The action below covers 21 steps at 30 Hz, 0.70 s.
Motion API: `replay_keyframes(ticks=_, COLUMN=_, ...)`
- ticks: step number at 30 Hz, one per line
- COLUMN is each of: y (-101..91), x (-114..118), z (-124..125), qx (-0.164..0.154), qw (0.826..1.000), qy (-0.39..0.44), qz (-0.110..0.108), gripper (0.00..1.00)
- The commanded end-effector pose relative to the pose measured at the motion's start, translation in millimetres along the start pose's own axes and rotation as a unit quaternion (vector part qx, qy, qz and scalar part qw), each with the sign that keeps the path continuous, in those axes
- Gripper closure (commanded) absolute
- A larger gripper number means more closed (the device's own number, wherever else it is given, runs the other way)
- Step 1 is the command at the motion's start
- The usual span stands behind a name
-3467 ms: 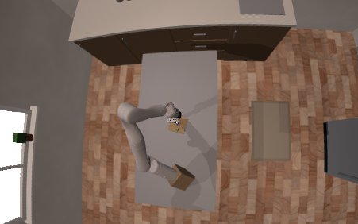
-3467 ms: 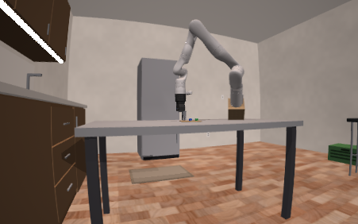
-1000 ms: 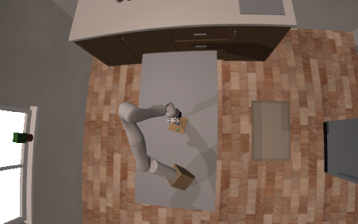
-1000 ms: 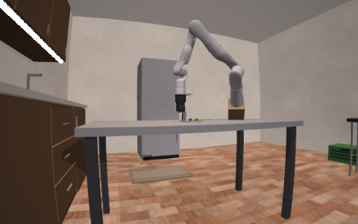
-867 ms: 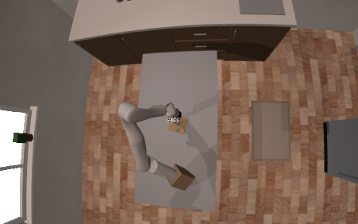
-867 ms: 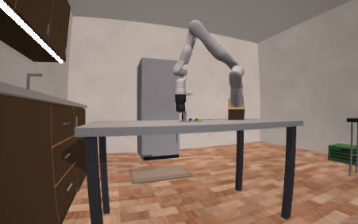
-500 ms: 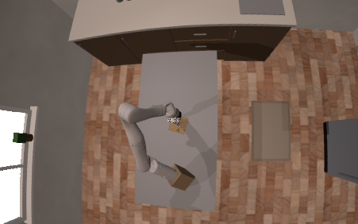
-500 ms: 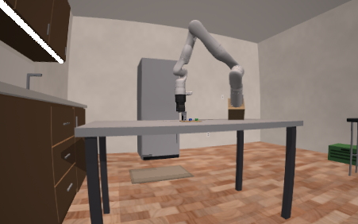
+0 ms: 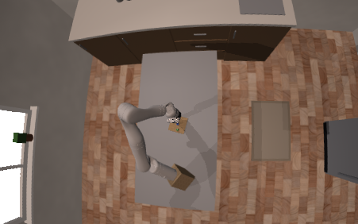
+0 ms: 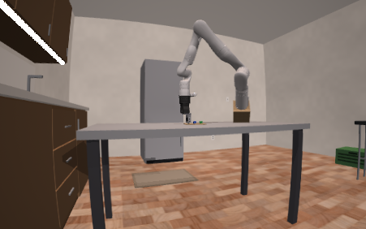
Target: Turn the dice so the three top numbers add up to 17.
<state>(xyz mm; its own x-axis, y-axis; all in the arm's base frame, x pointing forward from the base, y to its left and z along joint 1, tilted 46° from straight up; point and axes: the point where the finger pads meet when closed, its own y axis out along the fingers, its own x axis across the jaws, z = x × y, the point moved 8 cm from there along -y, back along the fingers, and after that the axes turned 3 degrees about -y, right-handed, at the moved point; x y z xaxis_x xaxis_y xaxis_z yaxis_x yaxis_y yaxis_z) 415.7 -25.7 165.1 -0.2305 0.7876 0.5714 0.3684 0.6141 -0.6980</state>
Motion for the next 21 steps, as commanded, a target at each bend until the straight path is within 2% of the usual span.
replay_keyframes(ticks=1, y=-10.4, x=-2, z=-2, qx=-0.003, qw=1.0, qy=0.0, qz=0.004, gripper=0.36)
replay_keyframes(ticks=9, y=-51.9, x=-1, z=-1, qx=-0.003, qw=1.0, qy=0.0, qz=0.004, gripper=0.36)
replay_keyframes(ticks=11, y=-51.9, x=-1, z=-1, qx=-0.003, qw=1.0, qy=0.0, qz=0.004, gripper=0.36)
replay_keyframes(ticks=16, y=-74.7, x=-1, z=-1, qx=-0.003, qw=1.0, qy=0.0, qz=0.004, gripper=0.36)
replay_keyframes(ticks=21, y=-84.7, x=-1, z=-1, qx=-0.003, qw=1.0, qy=0.0, qz=0.004, gripper=0.36)
